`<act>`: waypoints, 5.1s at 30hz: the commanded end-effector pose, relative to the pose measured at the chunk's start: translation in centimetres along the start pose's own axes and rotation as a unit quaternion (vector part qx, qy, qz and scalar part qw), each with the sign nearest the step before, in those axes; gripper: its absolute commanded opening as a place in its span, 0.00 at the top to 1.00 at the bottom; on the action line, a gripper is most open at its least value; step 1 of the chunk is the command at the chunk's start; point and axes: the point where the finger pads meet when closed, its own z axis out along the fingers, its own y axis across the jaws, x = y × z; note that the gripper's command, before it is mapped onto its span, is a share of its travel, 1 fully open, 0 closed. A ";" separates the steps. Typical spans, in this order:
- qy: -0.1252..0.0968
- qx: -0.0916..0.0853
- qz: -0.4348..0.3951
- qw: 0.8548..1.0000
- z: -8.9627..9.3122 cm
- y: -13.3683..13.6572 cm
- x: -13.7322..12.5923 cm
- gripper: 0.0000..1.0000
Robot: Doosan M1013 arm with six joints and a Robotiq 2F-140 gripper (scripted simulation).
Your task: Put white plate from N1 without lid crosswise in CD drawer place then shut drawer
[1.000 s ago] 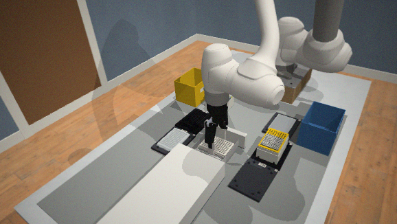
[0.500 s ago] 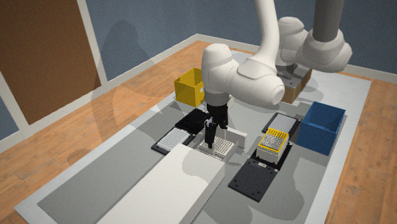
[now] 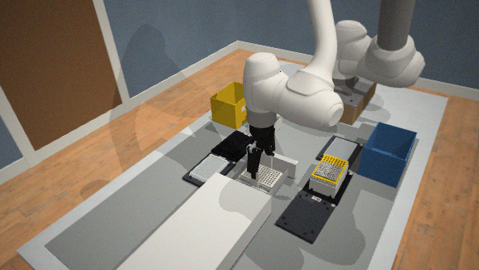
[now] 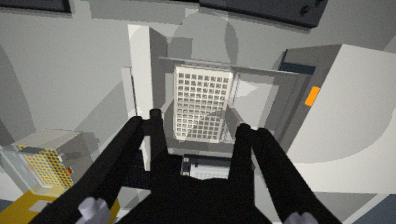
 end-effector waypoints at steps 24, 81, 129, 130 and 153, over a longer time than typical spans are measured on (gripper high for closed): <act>0.000 0.001 0.000 1.000 0.0 -1.3 0.0 0.34; 0.000 0.001 0.000 1.000 -4.6 -1.3 0.0 0.34; 0.000 0.001 0.000 1.000 -10.4 -1.2 0.0 0.34; 0.000 0.001 0.000 1.000 -10.4 -1.2 0.0 0.34; 0.000 0.001 0.000 1.000 -12.5 -1.2 0.0 0.34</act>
